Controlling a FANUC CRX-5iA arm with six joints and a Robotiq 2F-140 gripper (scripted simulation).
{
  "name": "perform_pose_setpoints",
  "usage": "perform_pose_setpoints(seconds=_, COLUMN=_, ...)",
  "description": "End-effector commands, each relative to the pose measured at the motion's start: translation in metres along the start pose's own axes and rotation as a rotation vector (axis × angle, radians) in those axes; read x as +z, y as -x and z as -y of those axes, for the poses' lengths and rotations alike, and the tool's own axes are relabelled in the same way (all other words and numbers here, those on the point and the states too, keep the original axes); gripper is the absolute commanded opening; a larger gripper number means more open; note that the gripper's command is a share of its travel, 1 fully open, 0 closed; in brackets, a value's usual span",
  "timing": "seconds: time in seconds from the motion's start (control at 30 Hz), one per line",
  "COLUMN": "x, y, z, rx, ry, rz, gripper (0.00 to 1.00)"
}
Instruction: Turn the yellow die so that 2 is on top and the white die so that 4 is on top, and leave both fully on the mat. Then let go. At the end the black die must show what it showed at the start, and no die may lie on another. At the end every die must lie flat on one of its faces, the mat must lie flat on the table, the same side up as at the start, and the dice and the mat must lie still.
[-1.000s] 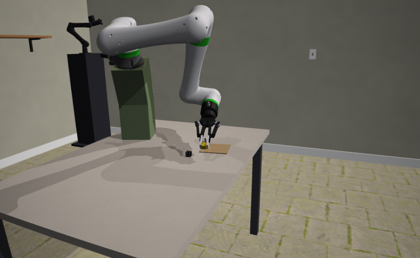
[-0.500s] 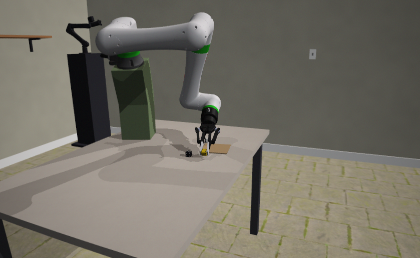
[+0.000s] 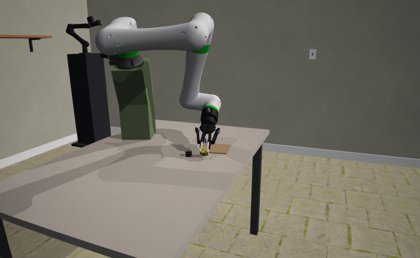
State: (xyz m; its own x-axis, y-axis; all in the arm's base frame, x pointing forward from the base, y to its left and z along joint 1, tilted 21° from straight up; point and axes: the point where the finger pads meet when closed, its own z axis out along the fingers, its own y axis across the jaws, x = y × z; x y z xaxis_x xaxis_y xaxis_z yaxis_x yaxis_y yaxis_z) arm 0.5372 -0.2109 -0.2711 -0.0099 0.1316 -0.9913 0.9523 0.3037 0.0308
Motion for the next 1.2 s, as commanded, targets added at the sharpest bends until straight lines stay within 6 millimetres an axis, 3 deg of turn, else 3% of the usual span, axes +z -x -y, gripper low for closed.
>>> perform_pose_setpoints(seconds=0.0, x=-0.0001, y=0.0000, z=-0.0001, rx=0.000, ry=0.000, rz=0.000, gripper=0.13)
perform_pose_setpoints(seconds=1.17, x=0.0020, y=-0.0039, z=-0.0001, rx=0.000, ry=0.000, rz=0.000, gripper=0.13)
